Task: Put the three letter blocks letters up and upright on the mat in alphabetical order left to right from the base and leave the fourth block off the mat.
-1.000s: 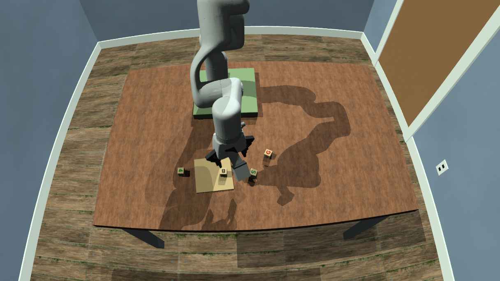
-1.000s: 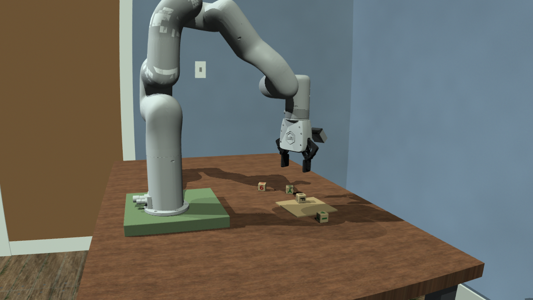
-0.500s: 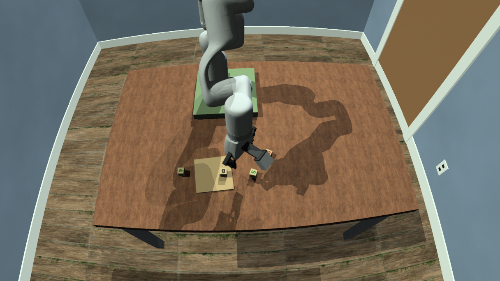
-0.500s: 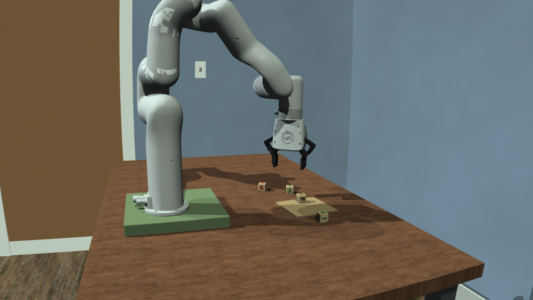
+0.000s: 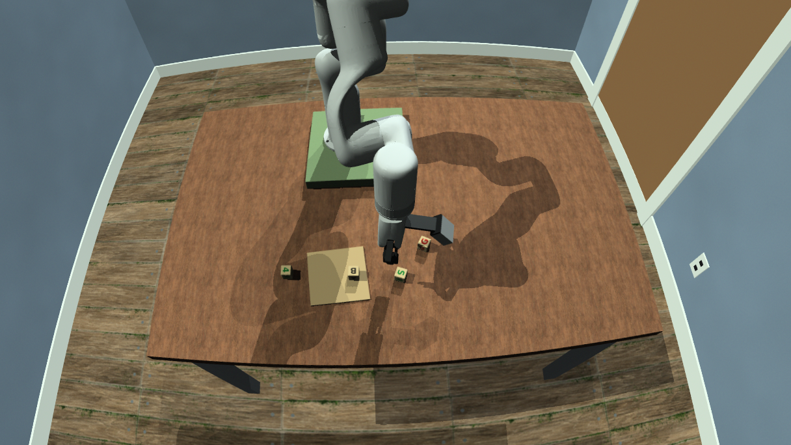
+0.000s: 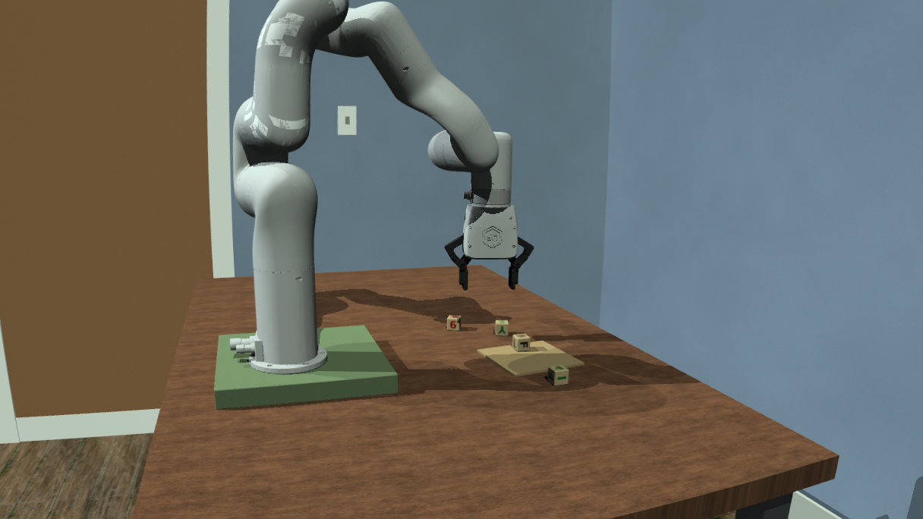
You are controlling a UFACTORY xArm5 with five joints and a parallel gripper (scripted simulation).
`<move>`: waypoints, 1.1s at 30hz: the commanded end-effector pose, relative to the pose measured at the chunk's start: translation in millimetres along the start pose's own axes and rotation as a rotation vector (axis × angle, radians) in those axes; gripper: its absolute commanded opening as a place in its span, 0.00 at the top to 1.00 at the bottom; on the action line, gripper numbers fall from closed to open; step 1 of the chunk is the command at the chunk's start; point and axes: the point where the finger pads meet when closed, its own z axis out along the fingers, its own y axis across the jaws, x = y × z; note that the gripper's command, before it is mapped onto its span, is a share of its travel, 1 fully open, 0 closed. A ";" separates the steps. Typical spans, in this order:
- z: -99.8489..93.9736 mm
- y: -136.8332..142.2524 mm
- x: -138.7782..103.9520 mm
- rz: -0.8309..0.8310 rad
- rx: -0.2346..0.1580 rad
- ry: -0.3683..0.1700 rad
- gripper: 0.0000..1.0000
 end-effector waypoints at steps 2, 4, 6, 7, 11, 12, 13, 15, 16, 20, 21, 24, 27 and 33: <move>-0.4 -5.5 9.9 -0.169 -0.004 0.002 0.00; -0.2 -7.2 12.1 -0.209 -0.004 0.001 0.00; 0.1 -9.8 15.6 -0.272 -0.004 0.001 0.00; 0.3 -11.3 17.4 -0.306 -0.004 0.001 0.00; 0.9 -16.8 24.2 -0.434 -0.004 0.001 0.00; 1.1 -18.2 25.9 -0.465 -0.004 0.001 0.00; 1.2 -19.6 27.6 -0.497 -0.004 0.001 0.00; 1.6 -22.4 31.0 -0.562 -0.004 0.001 0.00; 1.7 -23.9 32.6 -0.593 -0.004 0.000 0.00; 2.3 -29.1 38.5 -0.708 -0.004 0.000 0.00; 2.4 -30.0 39.4 -0.727 -0.004 0.000 0.00; 2.9 -34.4 44.2 -0.823 -0.004 0.000 0.00; 3.4 -38.9 48.9 -0.919 -0.004 0.000 0.00; 4.3 -48.2 58.1 -1.111 -0.004 -0.001 0.00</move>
